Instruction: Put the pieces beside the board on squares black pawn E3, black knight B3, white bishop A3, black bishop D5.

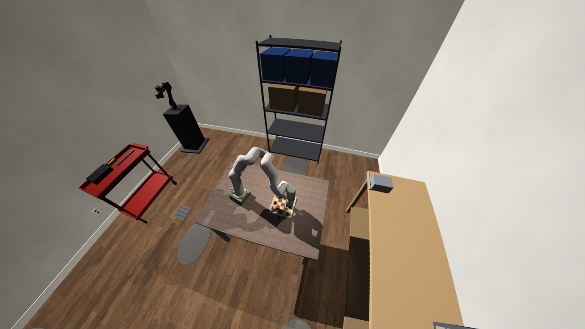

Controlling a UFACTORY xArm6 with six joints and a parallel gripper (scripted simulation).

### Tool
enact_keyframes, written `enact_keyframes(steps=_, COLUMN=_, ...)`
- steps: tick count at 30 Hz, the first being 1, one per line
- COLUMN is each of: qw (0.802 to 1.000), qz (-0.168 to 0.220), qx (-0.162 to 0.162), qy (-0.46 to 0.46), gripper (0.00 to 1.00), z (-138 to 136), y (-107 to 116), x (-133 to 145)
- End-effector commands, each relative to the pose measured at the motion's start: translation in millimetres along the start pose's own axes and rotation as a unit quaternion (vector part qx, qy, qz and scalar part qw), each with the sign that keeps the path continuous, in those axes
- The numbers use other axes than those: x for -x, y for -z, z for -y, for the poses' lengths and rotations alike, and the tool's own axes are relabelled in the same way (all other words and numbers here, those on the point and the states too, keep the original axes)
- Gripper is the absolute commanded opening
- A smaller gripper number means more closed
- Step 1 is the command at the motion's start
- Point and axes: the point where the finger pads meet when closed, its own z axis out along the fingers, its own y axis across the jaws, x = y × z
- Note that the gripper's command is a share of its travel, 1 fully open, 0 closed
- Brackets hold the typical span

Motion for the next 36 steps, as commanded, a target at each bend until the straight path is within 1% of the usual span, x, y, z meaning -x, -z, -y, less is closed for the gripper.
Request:
enact_keyframes(steps=1, qw=1.000, qz=0.002, qx=0.000, qy=0.000, gripper=0.00, z=0.0, y=1.5, x=1.7)
enact_keyframes(steps=35, qw=1.000, qz=0.002, qx=0.000, qy=0.000, gripper=0.00, z=0.0, y=1.5, x=1.7)
enact_keyframes(steps=36, qw=1.000, qz=0.002, qx=0.000, qy=0.000, gripper=0.07, z=0.0, y=1.5, x=1.7)
